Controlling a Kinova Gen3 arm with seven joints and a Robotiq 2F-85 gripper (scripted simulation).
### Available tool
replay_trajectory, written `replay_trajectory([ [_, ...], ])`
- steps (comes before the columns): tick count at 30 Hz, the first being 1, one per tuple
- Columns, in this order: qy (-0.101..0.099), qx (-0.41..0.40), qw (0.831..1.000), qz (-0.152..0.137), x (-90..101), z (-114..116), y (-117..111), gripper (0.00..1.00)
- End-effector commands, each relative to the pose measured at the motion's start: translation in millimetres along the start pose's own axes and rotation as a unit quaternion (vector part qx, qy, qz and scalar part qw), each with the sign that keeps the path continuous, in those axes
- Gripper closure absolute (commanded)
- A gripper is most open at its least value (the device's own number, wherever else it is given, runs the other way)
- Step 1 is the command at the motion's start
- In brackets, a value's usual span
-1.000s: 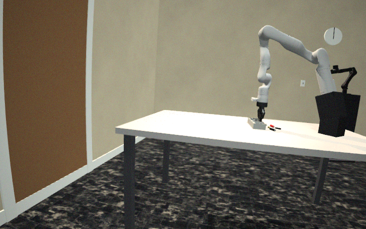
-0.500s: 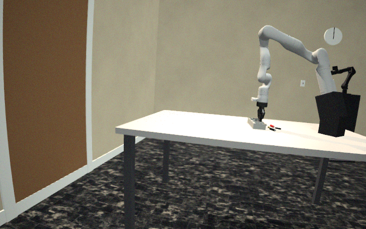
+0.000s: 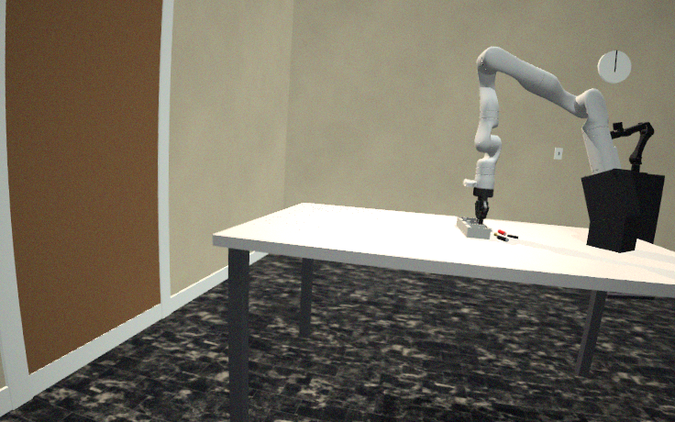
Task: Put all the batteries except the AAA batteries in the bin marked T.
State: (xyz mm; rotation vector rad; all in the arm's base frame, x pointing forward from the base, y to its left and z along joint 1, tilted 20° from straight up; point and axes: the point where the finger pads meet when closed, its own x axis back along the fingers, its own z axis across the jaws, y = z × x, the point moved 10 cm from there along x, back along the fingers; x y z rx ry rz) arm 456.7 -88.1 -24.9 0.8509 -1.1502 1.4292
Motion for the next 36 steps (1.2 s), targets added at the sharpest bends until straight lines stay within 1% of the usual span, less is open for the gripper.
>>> replay_trajectory([
  [1, 0.0, 0.0, 1.0, 0.001, 3.9, -0.3, -0.9, 0.91],
  [23, 0.0, 0.0, 1.0, 0.001, 29.9, -0.3, -0.8, 0.91],
  [26, 0.0, 0.0, 1.0, 0.001, 41.9, -0.3, -0.8, 0.91],
  [28, 0.0, 0.0, 1.0, 0.001, 41.9, -0.3, -0.8, 0.91],
  [31, 0.0, 0.0, 1.0, 0.001, 52.3, -0.3, -0.8, 0.91],
  [36, 0.0, 0.0, 1.0, 0.001, 52.3, -0.3, -0.7, 0.91],
])
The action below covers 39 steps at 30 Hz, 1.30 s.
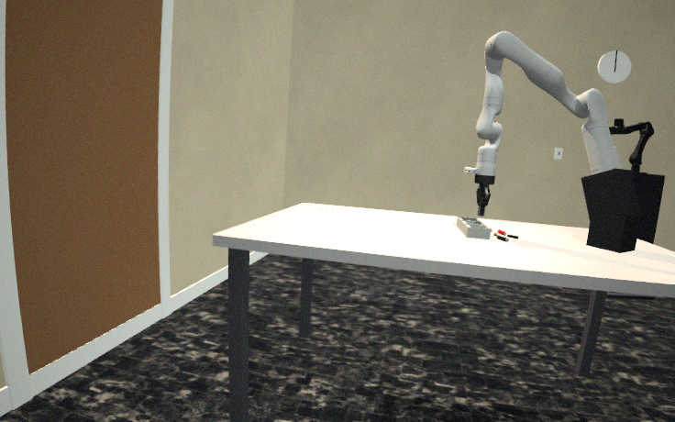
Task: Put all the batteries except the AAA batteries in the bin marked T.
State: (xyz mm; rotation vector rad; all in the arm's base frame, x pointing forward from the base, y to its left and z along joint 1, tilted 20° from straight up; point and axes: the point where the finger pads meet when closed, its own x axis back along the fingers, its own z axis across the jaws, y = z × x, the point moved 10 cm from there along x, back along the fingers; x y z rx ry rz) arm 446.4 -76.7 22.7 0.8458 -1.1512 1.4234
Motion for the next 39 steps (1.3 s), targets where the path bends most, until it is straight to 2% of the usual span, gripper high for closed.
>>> replay_trajectory([
  [1, -0.001, 0.004, 1.0, 0.003, 2.4, -3.7, -1.6, 0.91],
  [3, -0.001, 0.004, 1.0, 0.002, 2.4, -3.7, -1.7, 0.91],
  [7, -0.001, 0.004, 1.0, 0.002, 2.5, -23.7, -2.1, 0.91],
  [9, -0.001, 0.004, 1.0, 0.002, 2.5, -23.7, -2.1, 0.91],
  [22, -0.001, 0.004, 1.0, 0.002, 2.6, -87.7, -3.5, 0.91],
  [32, -0.001, 0.004, 1.0, 0.002, 2.7, -87.7, -3.5, 0.91],
  [39, -0.001, 0.004, 1.0, 0.002, -16.0, -87.8, -3.7, 0.91],
])
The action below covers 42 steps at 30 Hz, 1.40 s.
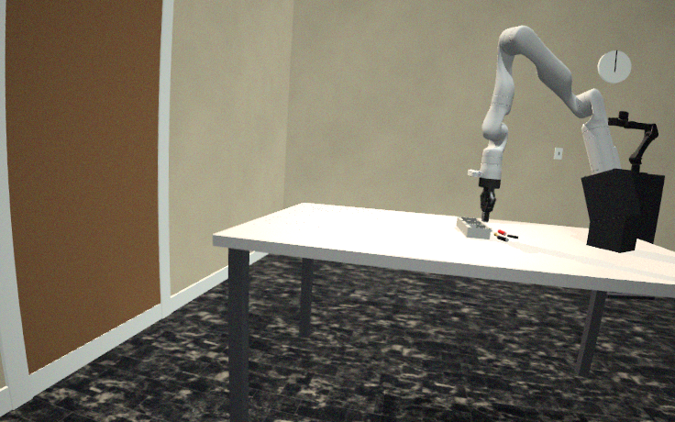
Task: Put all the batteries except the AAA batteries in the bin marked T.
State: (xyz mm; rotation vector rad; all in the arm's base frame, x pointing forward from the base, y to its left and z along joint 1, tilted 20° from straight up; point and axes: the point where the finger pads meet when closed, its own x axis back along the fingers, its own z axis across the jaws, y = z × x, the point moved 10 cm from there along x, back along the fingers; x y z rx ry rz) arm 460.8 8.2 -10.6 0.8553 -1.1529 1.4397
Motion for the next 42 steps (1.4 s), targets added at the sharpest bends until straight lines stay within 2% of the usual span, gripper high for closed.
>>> replay_trajectory([
  [1, 0.002, -0.003, 1.0, -0.003, -9.7, 4.0, 1.0, 0.91],
  [4, 0.002, -0.003, 1.0, -0.003, -12.4, 4.0, 1.0, 0.91],
  [15, 0.002, -0.003, 1.0, -0.003, -40.8, 4.1, 1.1, 0.91],
  [42, 0.002, -0.003, 1.0, -0.003, -40.8, 4.0, 1.2, 0.91],
])
